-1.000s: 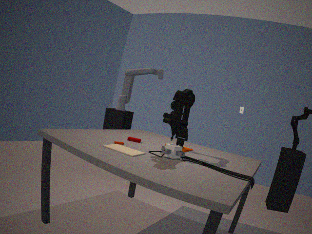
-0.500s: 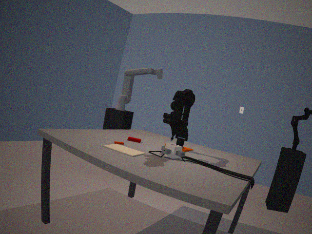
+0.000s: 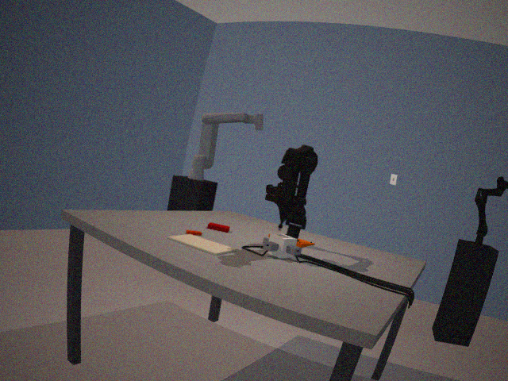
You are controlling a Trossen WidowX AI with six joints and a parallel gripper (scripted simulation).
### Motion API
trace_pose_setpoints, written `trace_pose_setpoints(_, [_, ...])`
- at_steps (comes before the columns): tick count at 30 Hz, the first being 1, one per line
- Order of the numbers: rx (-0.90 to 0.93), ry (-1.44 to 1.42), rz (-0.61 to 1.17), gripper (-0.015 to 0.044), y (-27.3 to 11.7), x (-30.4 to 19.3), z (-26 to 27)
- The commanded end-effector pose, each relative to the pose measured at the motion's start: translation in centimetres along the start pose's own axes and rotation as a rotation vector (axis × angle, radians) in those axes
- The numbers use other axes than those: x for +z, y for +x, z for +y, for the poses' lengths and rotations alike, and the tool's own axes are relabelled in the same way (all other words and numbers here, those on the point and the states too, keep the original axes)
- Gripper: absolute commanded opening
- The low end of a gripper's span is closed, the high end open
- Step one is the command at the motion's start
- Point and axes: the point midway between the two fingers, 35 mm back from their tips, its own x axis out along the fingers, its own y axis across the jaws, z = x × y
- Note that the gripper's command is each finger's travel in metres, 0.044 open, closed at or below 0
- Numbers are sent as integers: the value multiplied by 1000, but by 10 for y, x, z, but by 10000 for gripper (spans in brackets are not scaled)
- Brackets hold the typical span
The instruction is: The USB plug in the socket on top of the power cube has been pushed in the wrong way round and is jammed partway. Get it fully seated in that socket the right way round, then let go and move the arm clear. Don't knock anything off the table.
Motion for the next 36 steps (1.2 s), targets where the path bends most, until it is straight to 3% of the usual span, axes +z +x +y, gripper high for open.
trace_pose_setpoints(1, [-2, 6, 8, 0, 1, -1, 0])
trace_pose_setpoints(36, [-1, 19, 31, 0, 5, -3, -1])
